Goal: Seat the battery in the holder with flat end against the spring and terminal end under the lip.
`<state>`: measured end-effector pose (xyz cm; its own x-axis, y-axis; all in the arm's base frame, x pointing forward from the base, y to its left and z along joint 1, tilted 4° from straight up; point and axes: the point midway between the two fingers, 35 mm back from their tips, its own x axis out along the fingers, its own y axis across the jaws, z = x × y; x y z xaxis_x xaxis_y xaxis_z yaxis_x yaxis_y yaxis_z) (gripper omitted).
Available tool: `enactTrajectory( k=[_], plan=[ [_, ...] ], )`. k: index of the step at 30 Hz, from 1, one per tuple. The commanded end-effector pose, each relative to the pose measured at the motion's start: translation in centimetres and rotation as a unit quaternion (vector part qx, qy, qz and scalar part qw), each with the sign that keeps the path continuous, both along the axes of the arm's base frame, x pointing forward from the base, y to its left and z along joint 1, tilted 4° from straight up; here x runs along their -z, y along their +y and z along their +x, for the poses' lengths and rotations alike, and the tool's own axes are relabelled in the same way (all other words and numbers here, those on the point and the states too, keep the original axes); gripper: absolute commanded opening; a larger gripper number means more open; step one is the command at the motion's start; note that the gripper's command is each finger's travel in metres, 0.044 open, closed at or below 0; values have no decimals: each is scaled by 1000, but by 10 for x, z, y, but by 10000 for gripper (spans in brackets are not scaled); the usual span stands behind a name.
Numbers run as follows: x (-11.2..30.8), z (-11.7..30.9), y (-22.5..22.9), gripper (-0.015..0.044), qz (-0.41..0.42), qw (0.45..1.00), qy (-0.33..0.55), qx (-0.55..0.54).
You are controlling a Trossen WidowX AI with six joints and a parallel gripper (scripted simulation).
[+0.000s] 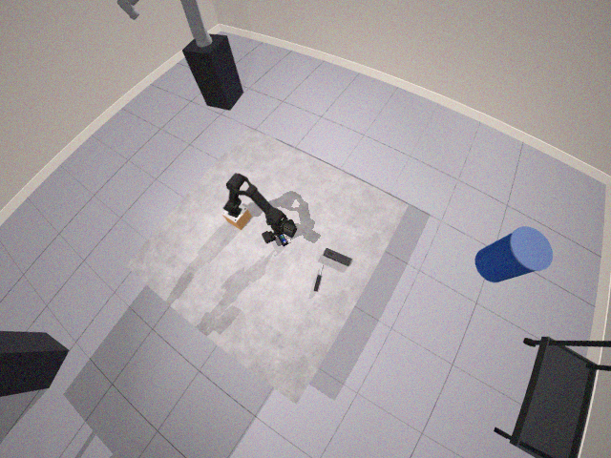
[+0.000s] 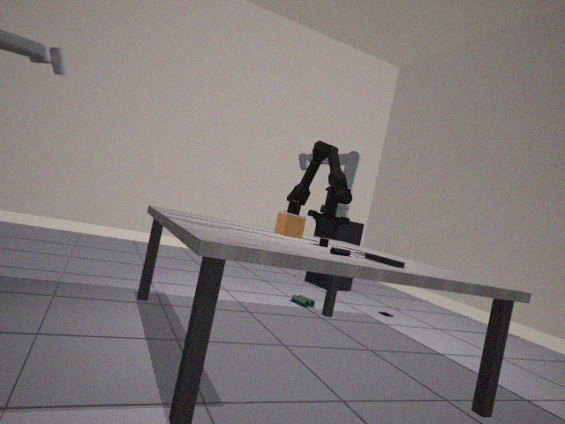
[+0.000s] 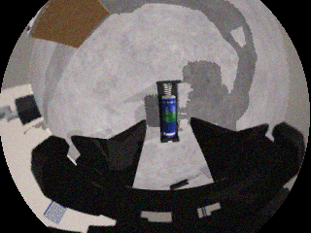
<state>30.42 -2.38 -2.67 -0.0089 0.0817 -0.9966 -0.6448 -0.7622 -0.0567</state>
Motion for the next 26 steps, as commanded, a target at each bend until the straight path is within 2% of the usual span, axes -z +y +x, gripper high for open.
enactTrajectory(
  k=[1, 3, 26],
  plan=[
    [-37, 5, -3, 389, -2, 1000, -13, -2],
    [-49, 3, -4, 440, -2, 1000, -13, -2],
    [-50, 3, -4, 440, -2, 1000, -13, -2]
  ],
)
